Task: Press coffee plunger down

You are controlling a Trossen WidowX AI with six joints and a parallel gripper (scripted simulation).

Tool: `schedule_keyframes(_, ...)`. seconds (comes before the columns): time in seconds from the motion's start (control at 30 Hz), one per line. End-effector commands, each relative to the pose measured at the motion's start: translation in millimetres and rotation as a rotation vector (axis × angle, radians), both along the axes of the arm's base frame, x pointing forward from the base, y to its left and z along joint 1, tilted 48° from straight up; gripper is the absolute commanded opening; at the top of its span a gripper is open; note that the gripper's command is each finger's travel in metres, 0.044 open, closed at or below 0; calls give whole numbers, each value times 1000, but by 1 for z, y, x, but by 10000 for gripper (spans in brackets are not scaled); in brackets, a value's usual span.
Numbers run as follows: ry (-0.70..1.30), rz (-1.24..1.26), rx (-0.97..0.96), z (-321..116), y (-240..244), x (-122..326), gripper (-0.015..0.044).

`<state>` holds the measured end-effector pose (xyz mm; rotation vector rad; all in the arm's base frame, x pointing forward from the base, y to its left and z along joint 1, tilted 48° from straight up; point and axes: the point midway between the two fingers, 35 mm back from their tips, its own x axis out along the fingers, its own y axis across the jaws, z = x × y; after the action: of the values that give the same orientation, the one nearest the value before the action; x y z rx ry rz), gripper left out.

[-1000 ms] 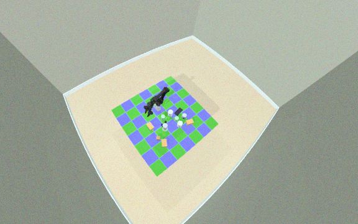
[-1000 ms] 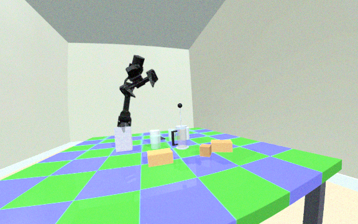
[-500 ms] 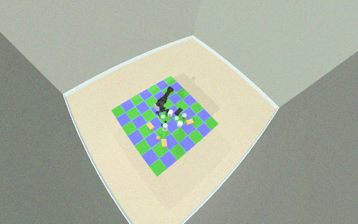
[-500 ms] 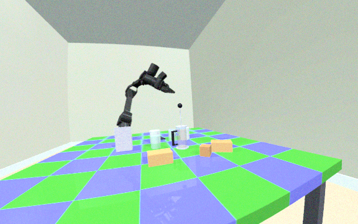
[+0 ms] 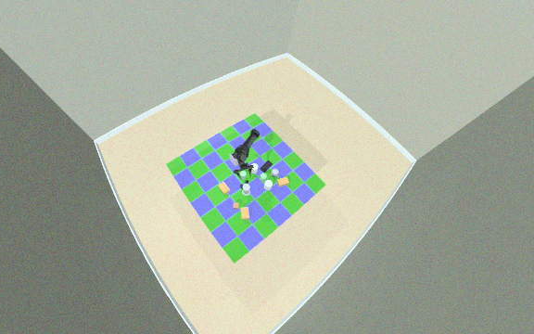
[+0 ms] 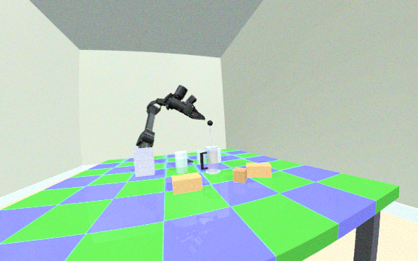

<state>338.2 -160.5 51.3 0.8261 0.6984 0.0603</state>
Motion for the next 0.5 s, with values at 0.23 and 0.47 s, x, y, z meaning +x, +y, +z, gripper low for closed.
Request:
schedule_keyframes(0.23,4,-1,2,-10,7,10,440)
schedule_keyframes(0.47,3,-2,2,-17,11,19,440)
